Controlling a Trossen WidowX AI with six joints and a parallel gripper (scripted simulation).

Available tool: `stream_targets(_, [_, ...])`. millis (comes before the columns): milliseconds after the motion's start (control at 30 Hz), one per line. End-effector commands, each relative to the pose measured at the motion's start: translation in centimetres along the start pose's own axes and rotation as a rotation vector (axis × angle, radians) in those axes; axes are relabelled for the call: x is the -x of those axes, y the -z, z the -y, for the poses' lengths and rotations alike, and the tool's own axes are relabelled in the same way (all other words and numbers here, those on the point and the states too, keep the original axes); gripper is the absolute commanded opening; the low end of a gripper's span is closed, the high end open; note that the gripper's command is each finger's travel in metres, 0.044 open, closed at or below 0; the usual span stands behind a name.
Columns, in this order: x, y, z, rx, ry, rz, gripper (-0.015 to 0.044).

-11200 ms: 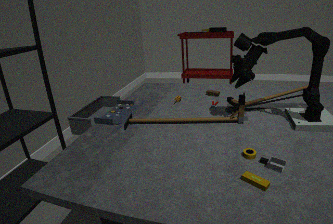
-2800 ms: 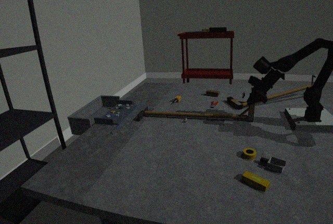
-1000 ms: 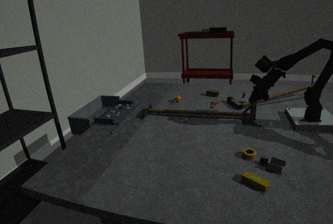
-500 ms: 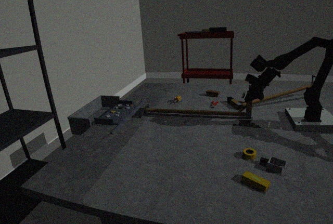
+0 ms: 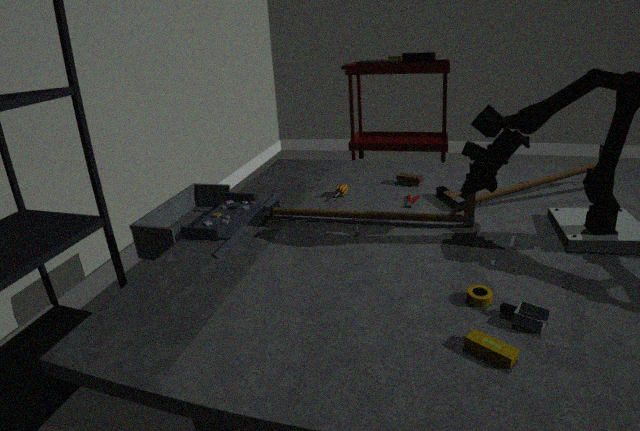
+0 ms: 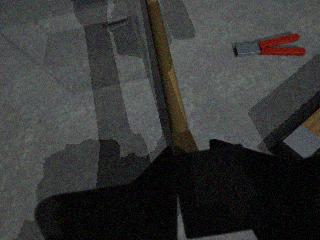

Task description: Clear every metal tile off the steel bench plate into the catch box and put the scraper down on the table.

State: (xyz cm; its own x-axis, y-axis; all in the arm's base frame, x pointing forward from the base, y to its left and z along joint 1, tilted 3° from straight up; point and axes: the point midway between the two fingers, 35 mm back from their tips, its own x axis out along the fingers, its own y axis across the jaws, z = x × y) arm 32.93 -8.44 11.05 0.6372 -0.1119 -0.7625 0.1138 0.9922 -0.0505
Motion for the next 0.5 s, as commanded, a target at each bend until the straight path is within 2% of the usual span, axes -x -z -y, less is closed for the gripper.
stream_targets(0, [-0.2, -1.3, 0.2, -0.005, 0.009, 0.021, 0.0])
stream_targets(467, [-1.7, -2.9, 0.2, -0.006, 0.01, 0.023, 0.0])
